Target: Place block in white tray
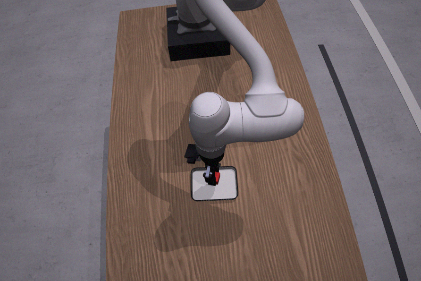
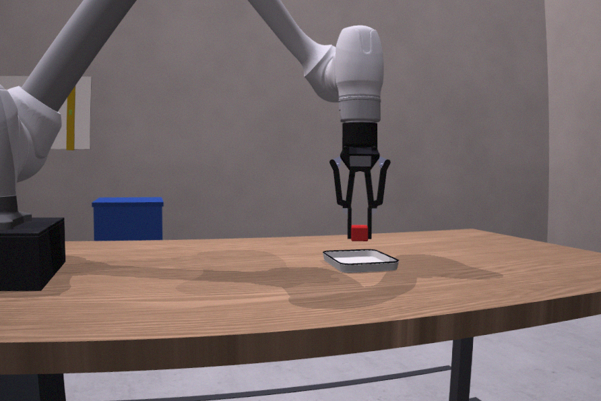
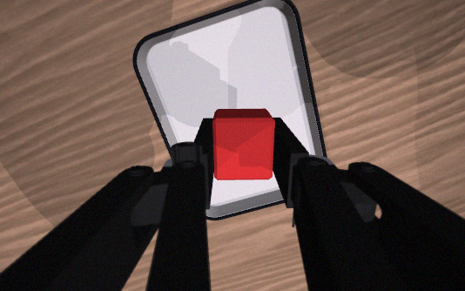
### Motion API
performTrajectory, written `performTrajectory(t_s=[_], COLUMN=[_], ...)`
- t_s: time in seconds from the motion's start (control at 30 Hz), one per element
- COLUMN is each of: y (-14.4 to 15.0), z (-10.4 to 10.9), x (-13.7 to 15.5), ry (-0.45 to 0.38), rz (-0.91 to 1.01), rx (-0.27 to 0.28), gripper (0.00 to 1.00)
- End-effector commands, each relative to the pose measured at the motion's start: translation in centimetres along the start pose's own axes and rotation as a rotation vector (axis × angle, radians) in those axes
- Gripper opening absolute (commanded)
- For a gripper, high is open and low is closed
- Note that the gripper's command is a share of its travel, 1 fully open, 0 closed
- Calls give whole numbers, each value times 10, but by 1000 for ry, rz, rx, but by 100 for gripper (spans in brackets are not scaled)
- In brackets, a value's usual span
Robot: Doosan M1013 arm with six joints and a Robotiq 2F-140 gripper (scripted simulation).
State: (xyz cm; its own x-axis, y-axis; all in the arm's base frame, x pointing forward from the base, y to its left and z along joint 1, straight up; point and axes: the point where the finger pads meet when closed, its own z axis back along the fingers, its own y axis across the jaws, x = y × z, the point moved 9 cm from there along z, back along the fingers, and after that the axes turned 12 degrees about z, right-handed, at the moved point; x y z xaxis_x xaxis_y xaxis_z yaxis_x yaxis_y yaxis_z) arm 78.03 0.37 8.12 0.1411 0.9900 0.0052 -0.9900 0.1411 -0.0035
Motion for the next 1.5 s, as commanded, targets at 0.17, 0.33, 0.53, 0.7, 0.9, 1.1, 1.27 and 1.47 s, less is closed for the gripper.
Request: performTrajectory(t_s=[0.17, 0.33, 0.53, 0.7, 0.9, 1.1, 1.27, 1.47], y=[1, 1, 1, 1, 0, 0, 0, 0], z=[-2, -5, -16, -28, -37, -47, -50, -49], x=[1, 1, 1, 2, 2, 2, 2, 2], ry=[1, 1, 1, 1, 1, 1, 1, 0], rz=[1, 1, 1, 1, 0, 0, 0, 0], rx=[7, 4, 4, 4, 2, 3, 2, 1], gripper=[10, 10, 10, 10, 10, 10, 10, 10])
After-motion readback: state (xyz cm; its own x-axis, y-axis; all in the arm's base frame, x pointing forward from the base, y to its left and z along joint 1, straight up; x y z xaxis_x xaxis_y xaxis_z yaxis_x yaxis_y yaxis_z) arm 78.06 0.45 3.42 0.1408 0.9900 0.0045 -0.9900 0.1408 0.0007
